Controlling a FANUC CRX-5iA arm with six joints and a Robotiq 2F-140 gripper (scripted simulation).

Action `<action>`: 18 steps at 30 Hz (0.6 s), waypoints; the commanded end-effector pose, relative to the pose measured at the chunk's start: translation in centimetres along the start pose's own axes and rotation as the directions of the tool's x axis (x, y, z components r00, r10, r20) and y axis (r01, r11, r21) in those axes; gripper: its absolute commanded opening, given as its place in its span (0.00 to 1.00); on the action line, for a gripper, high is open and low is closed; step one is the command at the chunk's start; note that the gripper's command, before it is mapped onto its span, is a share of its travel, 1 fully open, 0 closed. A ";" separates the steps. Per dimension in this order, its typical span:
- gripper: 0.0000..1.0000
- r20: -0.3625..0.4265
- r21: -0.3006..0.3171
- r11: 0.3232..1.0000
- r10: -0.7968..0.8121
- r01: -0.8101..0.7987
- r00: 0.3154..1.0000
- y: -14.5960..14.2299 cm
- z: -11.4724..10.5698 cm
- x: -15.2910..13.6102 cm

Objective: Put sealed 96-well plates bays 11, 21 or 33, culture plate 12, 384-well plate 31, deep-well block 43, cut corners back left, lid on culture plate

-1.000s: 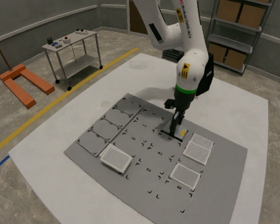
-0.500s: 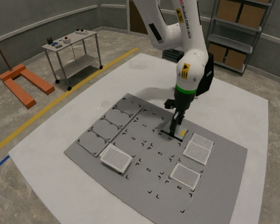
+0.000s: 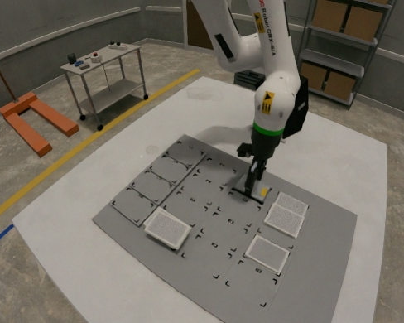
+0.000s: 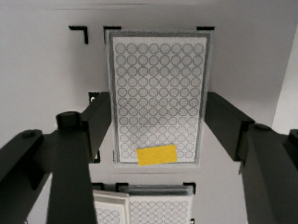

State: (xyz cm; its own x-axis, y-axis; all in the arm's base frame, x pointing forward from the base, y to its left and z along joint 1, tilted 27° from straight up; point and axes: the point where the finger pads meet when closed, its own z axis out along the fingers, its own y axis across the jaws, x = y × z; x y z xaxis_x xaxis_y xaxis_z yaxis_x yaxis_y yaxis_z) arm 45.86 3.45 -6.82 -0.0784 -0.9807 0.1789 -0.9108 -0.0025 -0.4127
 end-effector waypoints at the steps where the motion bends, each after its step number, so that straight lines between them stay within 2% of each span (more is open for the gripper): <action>1: 0.61 0.000 0.001 1.000 0.000 0.000 1.000 0.0 0.0 0.0; 8: 0.61 0.000 0.001 1.000 0.000 0.000 1.000 0.0 0.0 0.0; 9: 0.70 0.000 0.001 1.000 0.000 0.000 1.000 0.0 0.0 0.0; 18: 0.70 0.000 0.001 1.000 0.000 0.000 1.000 0.0 0.0 0.0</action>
State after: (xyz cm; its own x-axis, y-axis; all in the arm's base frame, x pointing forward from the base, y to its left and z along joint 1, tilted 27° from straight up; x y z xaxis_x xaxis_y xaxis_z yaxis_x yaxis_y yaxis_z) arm 45.85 3.43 -6.82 -0.0786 -0.9807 0.1790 -0.9109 -0.0024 -0.4126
